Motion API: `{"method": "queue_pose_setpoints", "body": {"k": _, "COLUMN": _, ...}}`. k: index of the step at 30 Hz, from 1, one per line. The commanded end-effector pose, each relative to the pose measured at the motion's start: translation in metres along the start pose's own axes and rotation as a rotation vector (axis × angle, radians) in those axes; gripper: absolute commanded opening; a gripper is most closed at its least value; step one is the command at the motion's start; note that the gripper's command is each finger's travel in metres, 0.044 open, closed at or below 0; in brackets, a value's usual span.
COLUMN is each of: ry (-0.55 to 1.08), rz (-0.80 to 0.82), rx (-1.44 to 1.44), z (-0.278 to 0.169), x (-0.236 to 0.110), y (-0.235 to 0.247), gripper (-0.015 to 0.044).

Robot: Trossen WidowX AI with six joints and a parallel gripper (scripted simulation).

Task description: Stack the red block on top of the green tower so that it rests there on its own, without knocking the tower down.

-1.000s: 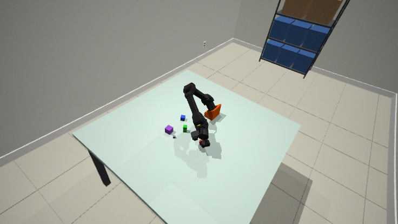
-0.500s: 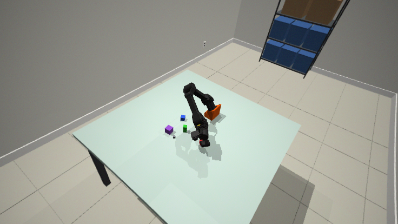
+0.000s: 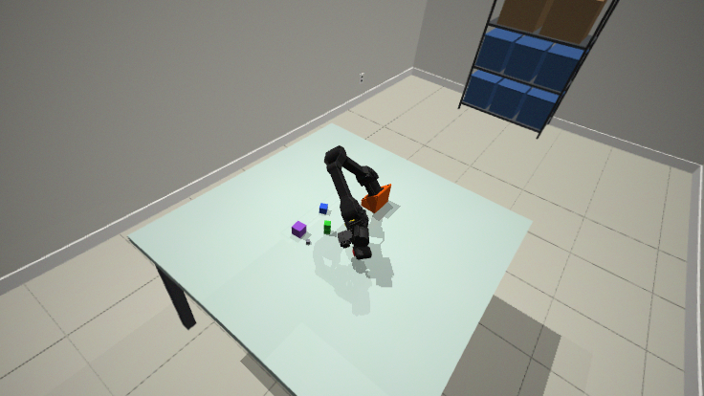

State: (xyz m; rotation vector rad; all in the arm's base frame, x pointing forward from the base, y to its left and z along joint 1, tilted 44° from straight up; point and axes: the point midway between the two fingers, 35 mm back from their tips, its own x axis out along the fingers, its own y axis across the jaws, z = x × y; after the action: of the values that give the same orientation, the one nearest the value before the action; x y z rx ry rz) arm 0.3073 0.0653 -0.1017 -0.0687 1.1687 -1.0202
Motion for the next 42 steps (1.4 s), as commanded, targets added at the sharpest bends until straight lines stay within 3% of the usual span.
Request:
{"method": "queue_pose_setpoints", "body": {"k": 1, "ry": -0.001, "rz": 0.007, "rx": 0.003, "z": 0.000, "x": -0.018, "y": 0.002, "gripper": 0.0000}}
{"method": "queue_pose_setpoints", "body": {"k": 21, "ry": 0.002, "rz": 0.009, "rx": 0.000, "z": -0.001, "x": -0.111, "y": 0.001, "gripper": 0.0000}}
{"method": "queue_pose_setpoints", "body": {"k": 31, "ry": 0.002, "rz": 0.009, "rx": 0.000, "z": 0.000, "x": -0.114, "y": 0.002, "gripper": 0.0000}}
{"method": "queue_pose_setpoints", "body": {"k": 42, "ry": 0.004, "rz": 0.014, "rx": -0.004, "z": 0.043, "x": -0.117, "y": -0.042, "gripper": 0.0000}}
